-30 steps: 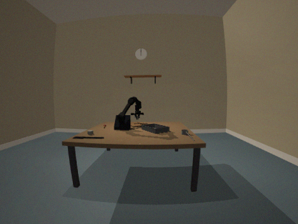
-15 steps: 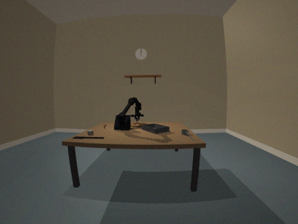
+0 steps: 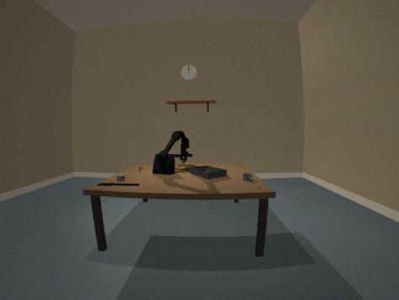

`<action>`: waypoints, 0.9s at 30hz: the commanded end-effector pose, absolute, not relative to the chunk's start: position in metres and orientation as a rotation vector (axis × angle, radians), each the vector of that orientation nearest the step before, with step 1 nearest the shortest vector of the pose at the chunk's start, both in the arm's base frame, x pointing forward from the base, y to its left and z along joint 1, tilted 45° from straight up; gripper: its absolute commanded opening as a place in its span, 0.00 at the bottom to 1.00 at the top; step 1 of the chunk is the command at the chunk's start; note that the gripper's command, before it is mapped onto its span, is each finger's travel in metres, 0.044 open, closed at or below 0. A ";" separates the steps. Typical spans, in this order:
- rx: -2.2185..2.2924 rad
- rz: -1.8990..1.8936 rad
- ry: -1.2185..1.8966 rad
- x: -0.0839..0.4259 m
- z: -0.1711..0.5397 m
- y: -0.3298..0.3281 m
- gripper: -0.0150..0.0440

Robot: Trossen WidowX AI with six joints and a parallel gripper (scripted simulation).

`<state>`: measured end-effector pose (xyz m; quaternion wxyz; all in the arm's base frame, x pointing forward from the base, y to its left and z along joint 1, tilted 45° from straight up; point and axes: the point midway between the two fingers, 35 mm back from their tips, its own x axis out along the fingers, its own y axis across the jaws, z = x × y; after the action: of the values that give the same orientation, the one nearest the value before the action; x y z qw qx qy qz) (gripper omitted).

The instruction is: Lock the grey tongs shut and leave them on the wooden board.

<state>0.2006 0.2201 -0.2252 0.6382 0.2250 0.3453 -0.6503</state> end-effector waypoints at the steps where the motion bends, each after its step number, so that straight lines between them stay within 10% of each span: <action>1: 0.514 -1.484 0.788 0.201 -0.225 0.220 0.36; 15: 0.514 -1.484 0.788 0.201 -0.225 0.220 0.98; 27: 0.511 -1.482 0.786 0.239 -0.143 0.215 1.00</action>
<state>0.2146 0.2181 -0.1920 0.6387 0.2166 0.3461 -0.6521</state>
